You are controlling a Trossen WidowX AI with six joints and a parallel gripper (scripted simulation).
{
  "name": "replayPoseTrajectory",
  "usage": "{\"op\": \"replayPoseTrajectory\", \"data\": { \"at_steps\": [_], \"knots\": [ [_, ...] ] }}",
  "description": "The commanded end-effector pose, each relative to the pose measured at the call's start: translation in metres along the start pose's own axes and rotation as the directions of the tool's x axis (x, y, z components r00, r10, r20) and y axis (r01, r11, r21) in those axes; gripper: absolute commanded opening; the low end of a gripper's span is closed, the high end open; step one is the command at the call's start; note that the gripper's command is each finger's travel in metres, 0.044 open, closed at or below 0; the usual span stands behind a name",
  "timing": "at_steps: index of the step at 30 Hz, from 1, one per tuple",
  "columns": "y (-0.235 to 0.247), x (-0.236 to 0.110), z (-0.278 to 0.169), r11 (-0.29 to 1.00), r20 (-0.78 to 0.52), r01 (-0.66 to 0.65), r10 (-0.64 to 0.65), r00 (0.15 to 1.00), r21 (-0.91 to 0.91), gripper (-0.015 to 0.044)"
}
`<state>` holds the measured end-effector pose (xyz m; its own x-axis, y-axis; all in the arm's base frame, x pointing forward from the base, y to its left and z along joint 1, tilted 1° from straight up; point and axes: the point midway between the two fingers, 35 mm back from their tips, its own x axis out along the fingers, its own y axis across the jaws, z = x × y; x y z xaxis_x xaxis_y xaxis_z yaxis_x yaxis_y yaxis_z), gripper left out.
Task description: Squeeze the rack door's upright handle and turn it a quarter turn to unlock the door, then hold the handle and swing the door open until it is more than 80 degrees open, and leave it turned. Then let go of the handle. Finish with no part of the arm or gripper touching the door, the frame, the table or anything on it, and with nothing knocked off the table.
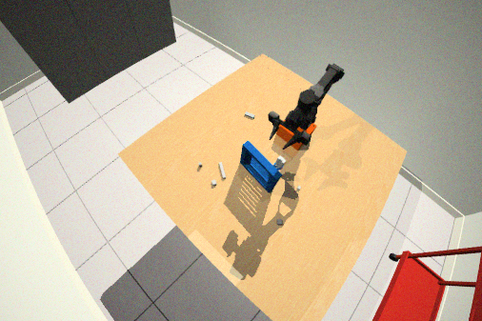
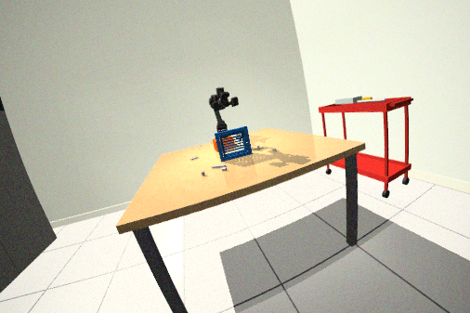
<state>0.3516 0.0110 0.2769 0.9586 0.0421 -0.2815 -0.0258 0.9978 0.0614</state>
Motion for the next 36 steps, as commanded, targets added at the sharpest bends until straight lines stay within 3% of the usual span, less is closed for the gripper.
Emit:
{"op": "replayPoseTrajectory", "data": {
  "at_steps": [1, 9, 18, 36],
  "knots": [
    [0.003, 0.009, -0.008, 1.000, -0.094, 0.001, 0.001, 0.996, 0.019, 0.0297],
    [0.009, 0.025, -0.034, 0.999, -0.319, 0.012, 0.004, 0.948, 0.048, 0.0297],
    [0.015, 0.032, -0.064, 0.997, -0.552, 0.042, 0.000, 0.834, 0.065, 0.0297],
    [0.028, 0.019, -0.112, 0.991, -0.893, 0.128, -0.034, 0.448, 0.027, 0.0297]
  ]
}}
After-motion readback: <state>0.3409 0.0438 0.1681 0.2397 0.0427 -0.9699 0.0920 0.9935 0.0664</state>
